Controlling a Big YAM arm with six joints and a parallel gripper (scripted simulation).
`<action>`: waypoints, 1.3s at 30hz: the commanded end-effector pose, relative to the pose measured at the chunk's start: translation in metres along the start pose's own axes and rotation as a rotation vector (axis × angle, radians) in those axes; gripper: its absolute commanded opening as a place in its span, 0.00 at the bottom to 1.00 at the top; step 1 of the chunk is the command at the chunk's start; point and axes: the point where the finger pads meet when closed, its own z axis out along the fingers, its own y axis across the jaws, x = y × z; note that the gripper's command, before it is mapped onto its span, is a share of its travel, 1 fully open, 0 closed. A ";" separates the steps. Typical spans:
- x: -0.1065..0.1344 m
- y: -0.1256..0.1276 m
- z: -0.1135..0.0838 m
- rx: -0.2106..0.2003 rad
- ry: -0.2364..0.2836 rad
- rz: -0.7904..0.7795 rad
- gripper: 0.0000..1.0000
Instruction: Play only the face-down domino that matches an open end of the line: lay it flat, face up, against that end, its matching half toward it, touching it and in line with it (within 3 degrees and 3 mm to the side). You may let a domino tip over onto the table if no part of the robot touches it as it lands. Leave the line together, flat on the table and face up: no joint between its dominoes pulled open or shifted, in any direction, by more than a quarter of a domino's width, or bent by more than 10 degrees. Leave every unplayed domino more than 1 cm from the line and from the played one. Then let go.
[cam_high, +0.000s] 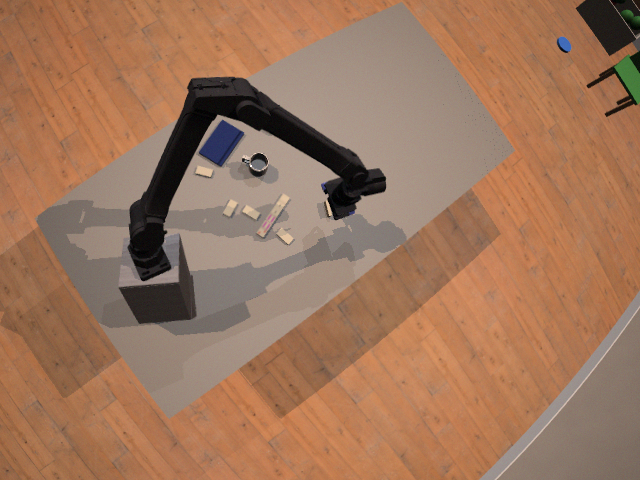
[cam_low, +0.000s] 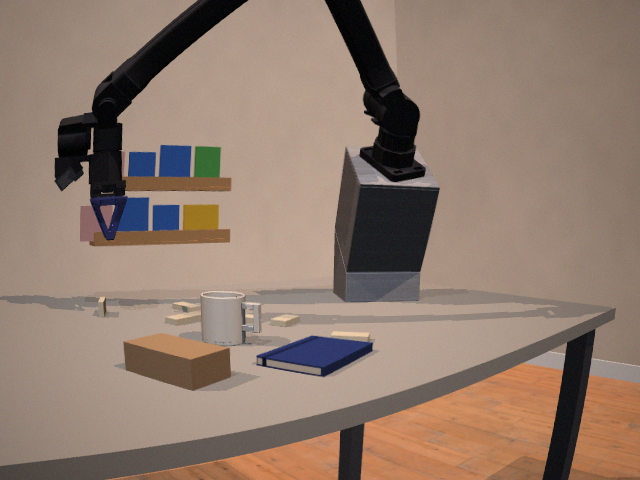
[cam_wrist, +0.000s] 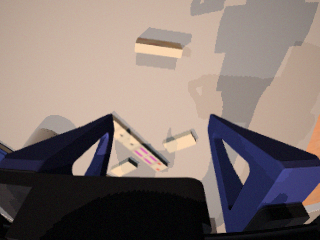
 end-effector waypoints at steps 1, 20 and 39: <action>-0.020 -0.009 -0.024 0.006 -0.043 -0.023 0.74; -0.010 -0.004 -0.013 0.001 -0.029 -0.004 0.74; -0.019 -0.004 -0.023 0.000 -0.059 -0.001 0.74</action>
